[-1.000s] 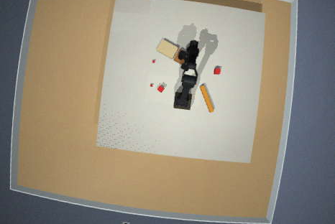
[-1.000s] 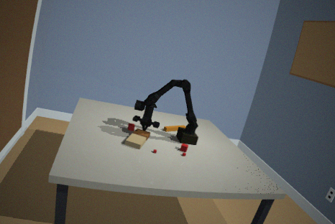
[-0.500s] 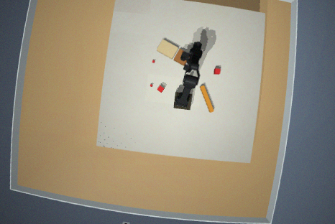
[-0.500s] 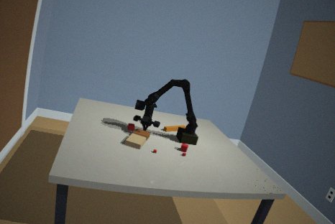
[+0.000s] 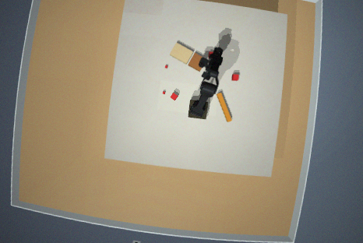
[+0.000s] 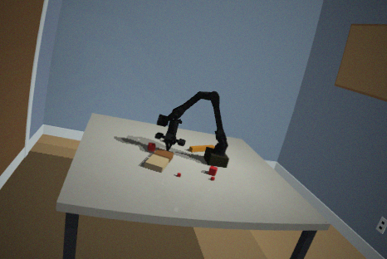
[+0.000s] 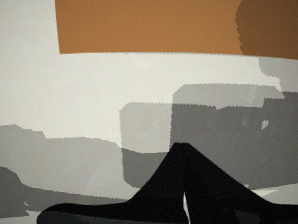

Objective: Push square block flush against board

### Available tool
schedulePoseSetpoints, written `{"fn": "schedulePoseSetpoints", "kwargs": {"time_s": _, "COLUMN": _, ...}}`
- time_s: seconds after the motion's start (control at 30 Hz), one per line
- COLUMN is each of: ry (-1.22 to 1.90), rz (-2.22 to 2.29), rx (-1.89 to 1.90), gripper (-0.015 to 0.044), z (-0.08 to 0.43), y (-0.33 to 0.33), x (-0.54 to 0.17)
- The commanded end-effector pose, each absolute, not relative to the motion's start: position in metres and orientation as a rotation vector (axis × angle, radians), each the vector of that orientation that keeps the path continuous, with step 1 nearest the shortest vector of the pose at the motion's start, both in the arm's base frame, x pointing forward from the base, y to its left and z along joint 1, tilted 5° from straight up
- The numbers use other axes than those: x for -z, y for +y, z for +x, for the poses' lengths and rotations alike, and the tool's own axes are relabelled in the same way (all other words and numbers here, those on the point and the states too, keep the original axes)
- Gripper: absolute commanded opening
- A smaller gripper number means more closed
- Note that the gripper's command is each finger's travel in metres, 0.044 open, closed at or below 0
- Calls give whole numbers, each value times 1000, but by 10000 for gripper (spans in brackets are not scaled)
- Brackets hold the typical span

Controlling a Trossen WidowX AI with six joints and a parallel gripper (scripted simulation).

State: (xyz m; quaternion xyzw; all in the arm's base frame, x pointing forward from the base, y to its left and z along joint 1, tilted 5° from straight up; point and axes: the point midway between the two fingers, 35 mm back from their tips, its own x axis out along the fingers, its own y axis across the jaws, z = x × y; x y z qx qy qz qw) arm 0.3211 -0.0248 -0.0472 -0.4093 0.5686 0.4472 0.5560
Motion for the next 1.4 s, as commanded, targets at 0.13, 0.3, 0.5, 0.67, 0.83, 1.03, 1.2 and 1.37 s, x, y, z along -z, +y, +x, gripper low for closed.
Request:
{"fn": "schedulePoseSetpoints", "kwargs": {"time_s": 0.13, "ry": 1341, "rz": -973, "rx": -1059, "gripper": 0, "z": 324, "y": -25, "x": -8}}
{"fn": "schedulePoseSetpoints", "kwargs": {"time_s": 0.3, "ry": 1341, "rz": -973, "rx": -1059, "gripper": 0, "z": 324, "y": -25, "x": -8}}
{"fn": "schedulePoseSetpoints", "kwargs": {"time_s": 0.5, "ry": 1340, "rz": -969, "rx": -1059, "gripper": 0, "z": 329, "y": 1, "x": -8}}
{"fn": "schedulePoseSetpoints", "kwargs": {"time_s": 0.67, "ry": 1340, "rz": -969, "rx": -1059, "gripper": 0, "z": 328, "y": 2, "x": 35}}
{"fn": "schedulePoseSetpoints", "kwargs": {"time_s": 0.83, "ry": 1340, "rz": -969, "rx": -1059, "gripper": 0, "z": 327, "y": 2, "x": 47}}
{"fn": "schedulePoseSetpoints", "kwargs": {"time_s": 1.03, "ry": 1340, "rz": -969, "rx": -1059, "gripper": 0, "z": 328, "y": 5, "x": 47}}
{"fn": "schedulePoseSetpoints", "kwargs": {"time_s": 1.2, "ry": 1339, "rz": -969, "rx": -1059, "gripper": 0, "z": 331, "y": 12, "x": 47}}
{"fn": "schedulePoseSetpoints", "kwargs": {"time_s": 1.37, "ry": 1339, "rz": -969, "rx": -1059, "gripper": 0, "z": 334, "y": 19, "x": 46}}
